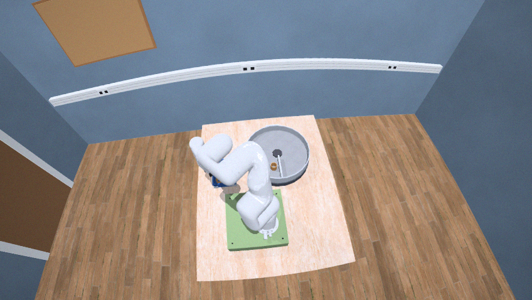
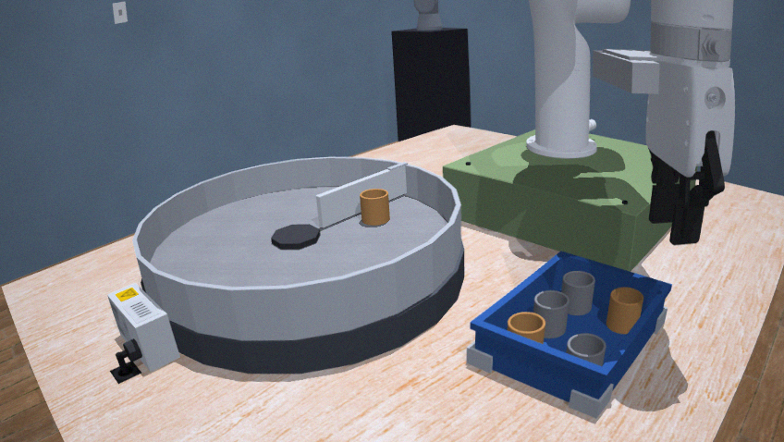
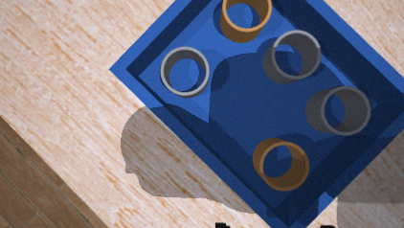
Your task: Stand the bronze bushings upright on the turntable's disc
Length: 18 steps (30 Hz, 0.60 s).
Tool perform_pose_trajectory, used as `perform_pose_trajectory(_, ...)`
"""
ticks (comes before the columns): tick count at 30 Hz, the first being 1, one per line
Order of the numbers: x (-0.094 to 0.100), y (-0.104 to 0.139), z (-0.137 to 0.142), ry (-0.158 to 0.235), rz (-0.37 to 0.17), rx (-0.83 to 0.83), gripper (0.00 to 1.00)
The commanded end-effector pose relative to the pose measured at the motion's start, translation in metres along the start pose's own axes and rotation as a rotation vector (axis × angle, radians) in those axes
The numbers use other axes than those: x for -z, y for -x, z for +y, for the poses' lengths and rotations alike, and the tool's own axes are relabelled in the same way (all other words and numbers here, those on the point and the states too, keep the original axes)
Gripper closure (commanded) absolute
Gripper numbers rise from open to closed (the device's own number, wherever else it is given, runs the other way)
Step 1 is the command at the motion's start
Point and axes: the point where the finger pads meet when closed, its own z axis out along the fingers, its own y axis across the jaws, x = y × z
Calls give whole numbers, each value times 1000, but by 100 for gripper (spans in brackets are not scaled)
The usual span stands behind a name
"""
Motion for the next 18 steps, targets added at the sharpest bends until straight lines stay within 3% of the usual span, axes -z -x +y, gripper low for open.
perform_pose_trajectory(1,1,0,-1,-4,0,0,52)
perform_pose_trajectory(18,1,0,-1,-4,0,11,52)
